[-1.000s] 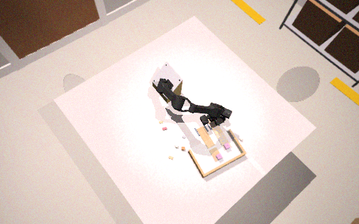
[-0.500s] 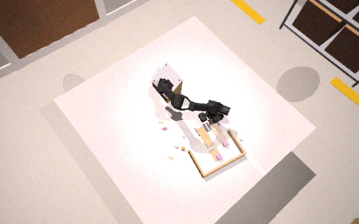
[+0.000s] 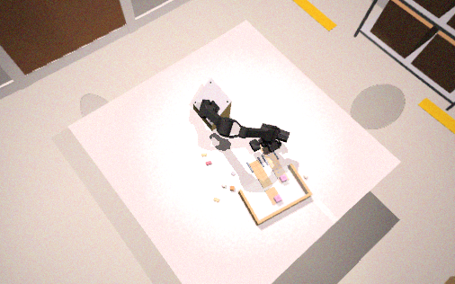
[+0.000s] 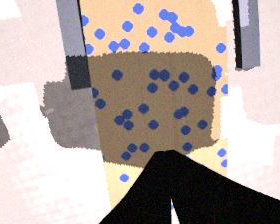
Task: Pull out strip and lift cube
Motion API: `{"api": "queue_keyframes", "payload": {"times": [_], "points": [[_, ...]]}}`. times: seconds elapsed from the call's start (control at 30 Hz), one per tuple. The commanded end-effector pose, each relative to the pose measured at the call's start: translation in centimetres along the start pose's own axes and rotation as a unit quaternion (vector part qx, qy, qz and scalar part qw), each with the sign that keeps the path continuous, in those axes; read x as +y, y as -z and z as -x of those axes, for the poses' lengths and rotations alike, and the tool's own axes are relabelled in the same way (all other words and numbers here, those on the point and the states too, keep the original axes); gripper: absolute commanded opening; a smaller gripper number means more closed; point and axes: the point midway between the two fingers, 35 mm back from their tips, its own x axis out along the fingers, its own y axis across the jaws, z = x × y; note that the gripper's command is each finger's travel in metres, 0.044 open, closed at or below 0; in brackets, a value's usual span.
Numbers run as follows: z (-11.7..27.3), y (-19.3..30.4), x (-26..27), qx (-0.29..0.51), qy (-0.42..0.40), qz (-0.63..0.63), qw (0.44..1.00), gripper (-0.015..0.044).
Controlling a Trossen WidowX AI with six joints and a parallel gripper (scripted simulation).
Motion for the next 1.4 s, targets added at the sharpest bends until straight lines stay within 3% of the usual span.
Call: {"api": "queue_keyframes", "payload": {"times": [0.0, 1.37], "points": [[-0.6, 1.5, -0.3, 0.015, 0.004, 0.003, 1.000, 0.0000], [-0.5, 7.7, -0.4, 0.016, 0.003, 0.004, 1.000, 0.0000]]}}
